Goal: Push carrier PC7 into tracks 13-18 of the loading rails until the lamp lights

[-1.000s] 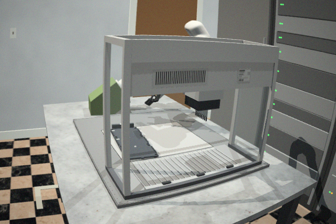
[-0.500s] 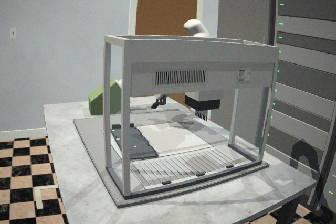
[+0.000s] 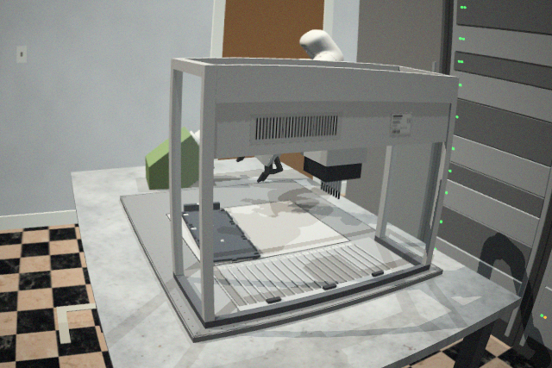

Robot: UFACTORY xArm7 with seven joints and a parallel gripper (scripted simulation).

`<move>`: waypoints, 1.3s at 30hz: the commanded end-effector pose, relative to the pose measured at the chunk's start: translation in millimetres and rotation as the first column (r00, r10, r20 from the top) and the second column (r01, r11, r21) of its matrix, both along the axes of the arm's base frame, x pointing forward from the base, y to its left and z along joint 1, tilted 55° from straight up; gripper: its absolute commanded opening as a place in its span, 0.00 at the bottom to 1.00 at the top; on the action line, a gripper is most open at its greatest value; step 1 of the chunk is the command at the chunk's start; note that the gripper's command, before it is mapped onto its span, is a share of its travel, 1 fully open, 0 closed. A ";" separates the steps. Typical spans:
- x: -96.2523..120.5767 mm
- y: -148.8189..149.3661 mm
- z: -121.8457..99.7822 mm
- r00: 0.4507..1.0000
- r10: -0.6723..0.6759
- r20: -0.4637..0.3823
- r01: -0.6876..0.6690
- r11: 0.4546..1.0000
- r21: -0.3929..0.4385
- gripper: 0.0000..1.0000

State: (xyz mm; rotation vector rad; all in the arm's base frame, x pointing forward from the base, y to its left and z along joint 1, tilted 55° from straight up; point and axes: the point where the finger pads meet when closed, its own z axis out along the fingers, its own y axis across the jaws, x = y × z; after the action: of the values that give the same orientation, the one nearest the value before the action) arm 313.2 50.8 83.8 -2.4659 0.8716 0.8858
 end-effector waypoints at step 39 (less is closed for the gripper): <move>86.1 -6.1 -12.7 0.485 0.273 0.831 -0.728 0.653 0.211 1.00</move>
State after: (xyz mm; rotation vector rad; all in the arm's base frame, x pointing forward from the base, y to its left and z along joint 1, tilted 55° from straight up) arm 390.3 48.2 72.9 -2.2476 -0.3365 0.2202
